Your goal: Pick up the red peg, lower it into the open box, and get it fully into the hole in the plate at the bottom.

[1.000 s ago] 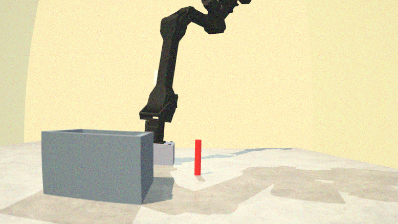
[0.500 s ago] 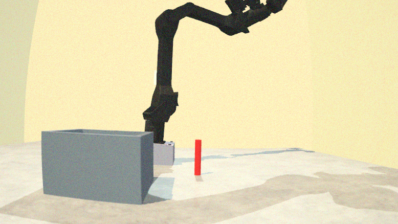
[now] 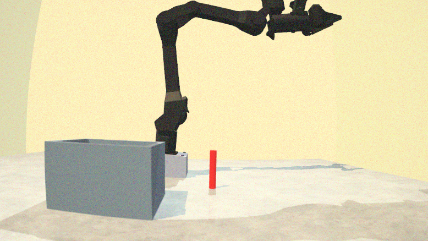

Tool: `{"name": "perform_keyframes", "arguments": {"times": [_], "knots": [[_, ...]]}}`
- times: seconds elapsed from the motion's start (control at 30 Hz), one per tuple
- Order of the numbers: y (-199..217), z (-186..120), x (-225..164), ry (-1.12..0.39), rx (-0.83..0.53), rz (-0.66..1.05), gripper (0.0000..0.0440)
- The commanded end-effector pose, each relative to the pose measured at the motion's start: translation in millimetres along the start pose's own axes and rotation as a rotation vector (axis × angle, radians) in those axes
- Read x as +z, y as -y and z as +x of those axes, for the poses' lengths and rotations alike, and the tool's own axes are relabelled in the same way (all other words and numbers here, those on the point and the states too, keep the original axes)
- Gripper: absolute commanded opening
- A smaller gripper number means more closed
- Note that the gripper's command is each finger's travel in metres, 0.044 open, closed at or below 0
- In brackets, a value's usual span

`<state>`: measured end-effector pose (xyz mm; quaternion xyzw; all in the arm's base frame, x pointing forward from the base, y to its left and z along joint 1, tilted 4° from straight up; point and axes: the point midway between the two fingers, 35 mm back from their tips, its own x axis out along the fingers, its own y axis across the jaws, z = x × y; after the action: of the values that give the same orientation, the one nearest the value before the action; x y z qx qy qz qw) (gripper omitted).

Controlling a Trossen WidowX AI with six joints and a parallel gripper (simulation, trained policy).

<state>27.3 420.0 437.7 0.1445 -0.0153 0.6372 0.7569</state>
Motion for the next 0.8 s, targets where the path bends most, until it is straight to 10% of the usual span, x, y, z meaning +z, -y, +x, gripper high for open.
{"name": "perform_keyframes", "arguments": {"times": [0.0, 0.77], "knots": [[32.8, -5.2, -12.3, -0.065, -0.062, 0.028, 0.0440], [224.1, -112.3, -100.9, -0.443, -0.668, 0.422, 0.0440]]}}
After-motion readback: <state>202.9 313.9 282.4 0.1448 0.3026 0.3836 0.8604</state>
